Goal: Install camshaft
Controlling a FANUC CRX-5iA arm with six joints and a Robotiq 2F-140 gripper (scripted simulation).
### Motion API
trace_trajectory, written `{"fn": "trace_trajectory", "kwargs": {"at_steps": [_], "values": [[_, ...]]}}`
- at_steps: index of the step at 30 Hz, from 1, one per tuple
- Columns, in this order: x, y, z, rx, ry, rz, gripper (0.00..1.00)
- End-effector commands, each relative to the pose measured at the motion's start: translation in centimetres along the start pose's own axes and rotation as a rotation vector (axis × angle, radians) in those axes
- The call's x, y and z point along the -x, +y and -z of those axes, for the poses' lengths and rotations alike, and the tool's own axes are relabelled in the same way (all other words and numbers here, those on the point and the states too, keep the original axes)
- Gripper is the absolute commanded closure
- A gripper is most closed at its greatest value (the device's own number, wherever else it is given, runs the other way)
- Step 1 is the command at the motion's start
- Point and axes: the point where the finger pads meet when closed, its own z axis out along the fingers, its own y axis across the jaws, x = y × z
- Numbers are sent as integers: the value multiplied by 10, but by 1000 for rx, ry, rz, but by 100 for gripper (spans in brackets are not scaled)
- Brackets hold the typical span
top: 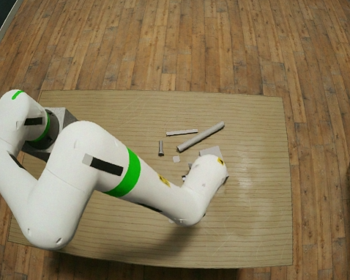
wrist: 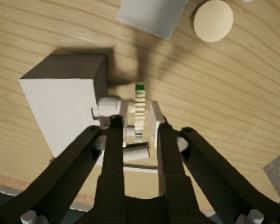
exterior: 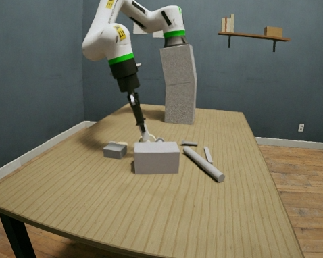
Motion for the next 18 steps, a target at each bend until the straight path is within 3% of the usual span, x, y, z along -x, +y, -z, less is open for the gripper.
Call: {"fn": "trace_trajectory", "kwargs": {"at_steps": [1,18], "values": [[0,-1,1,-1,1,0,73],[0,-1,11,-1,1,0,73]]}}
